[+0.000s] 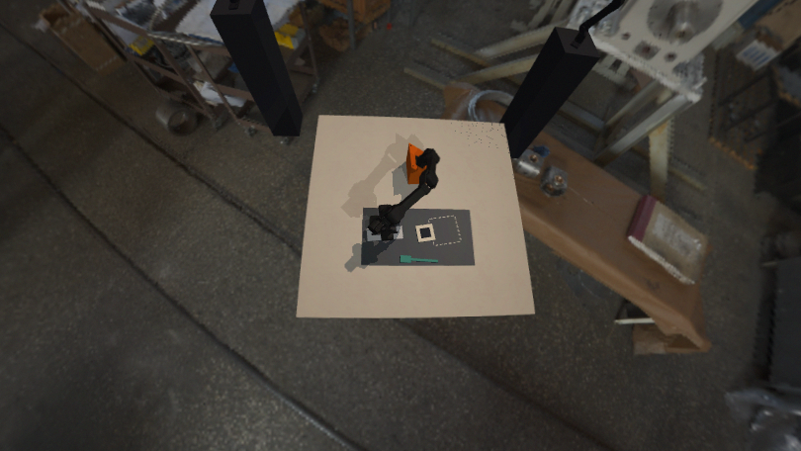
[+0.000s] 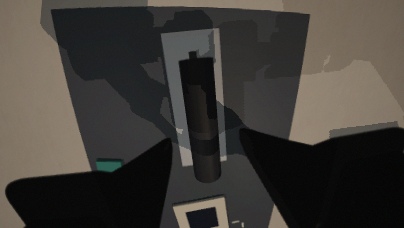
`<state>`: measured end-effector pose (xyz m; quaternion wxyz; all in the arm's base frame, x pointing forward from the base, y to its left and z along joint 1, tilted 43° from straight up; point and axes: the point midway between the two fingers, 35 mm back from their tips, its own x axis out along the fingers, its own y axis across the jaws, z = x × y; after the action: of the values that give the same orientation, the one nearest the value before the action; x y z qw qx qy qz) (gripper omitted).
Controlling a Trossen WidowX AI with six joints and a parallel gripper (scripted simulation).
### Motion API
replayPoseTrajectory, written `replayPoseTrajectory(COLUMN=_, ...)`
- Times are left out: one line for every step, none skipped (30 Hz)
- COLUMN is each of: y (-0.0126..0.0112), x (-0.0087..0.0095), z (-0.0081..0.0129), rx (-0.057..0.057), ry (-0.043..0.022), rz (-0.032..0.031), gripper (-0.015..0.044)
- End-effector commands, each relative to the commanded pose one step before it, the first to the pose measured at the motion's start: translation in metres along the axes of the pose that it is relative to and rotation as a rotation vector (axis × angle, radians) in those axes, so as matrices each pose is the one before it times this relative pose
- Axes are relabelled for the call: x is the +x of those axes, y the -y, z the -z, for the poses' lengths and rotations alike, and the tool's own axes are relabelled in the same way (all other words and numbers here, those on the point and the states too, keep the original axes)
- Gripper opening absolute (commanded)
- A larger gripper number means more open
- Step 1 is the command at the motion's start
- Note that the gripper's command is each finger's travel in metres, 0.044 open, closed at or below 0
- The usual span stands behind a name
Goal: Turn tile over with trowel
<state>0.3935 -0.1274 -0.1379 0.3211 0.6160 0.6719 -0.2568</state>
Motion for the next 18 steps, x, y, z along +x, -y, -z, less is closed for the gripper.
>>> replayPoseTrajectory(y=-0.00086, x=0.0053, z=-0.00049, rx=0.0016, ry=0.00218, rz=-0.00001, gripper=0.027)
replayPoseTrajectory(y=-0.00006, x=0.00163, z=-0.00002, rx=0.0, ry=-0.00004, rz=-0.00003, gripper=0.027)
replayPoseTrajectory(y=-0.00005, x=0.00163, z=-0.00001, rx=0.0, ry=-0.00004, rz=-0.00003, gripper=0.027)
replayPoseTrajectory(y=-0.00004, x=0.00163, z=-0.00001, rx=0.0, ry=-0.00005, rz=-0.00002, gripper=0.027)
replayPoseTrajectory(y=-0.00004, x=0.00163, z=0.0, rx=0.0, ry=-0.00005, rz=-0.00002, gripper=0.027)
replayPoseTrajectory(y=-0.00003, x=0.00163, z=0.0, rx=0.0, ry=-0.00006, rz=-0.00002, gripper=0.027)
replayPoseTrajectory(y=-0.00002, x=0.00163, z=0.00001, rx=0.0, ry=-0.00006, rz=-0.00002, gripper=0.027)
replayPoseTrajectory(y=-0.00002, x=0.00163, z=0.00001, rx=0.0, ry=-0.00006, rz=-0.00002, gripper=0.027)
replayPoseTrajectory(y=-0.00001, x=0.00162, z=0.00001, rx=0.0, ry=-0.00007, rz=-0.00002, gripper=0.027)
replayPoseTrajectory(y=0.0, x=0.00162, z=0.00002, rx=0.0, ry=-0.00007, rz=-0.00002, gripper=0.027)
replayPoseTrajectory(y=0.0, x=0.00162, z=0.00002, rx=0.0, ry=-0.00008, rz=-0.00002, gripper=0.027)
replayPoseTrajectory(y=0.00001, x=0.00162, z=0.00003, rx=0.0, ry=-0.00008, rz=-0.00002, gripper=0.027)
replayPoseTrajectory(y=0.00002, x=0.00162, z=0.00003, rx=0.0, ry=-0.00008, rz=-0.00002, gripper=0.027)
replayPoseTrajectory(y=0.00003, x=0.00162, z=0.00003, rx=0.0, ry=-0.00009, rz=-0.00002, gripper=0.027)
replayPoseTrajectory(y=0.00003, x=0.00162, z=0.00004, rx=0.0, ry=-0.00009, rz=-0.00001, gripper=0.027)
replayPoseTrajectory(y=0.00004, x=0.00162, z=0.00004, rx=0.0, ry=-0.0001, rz=-0.00001, gripper=0.027)
replayPoseTrajectory(y=0.00005, x=0.00162, z=0.00005, rx=0.0, ry=-0.0001, rz=-0.00001, gripper=0.027)
replayPoseTrajectory(y=0.00005, x=0.00161, z=0.00005, rx=0.0, ry=-0.0001, rz=-0.00001, gripper=0.027)
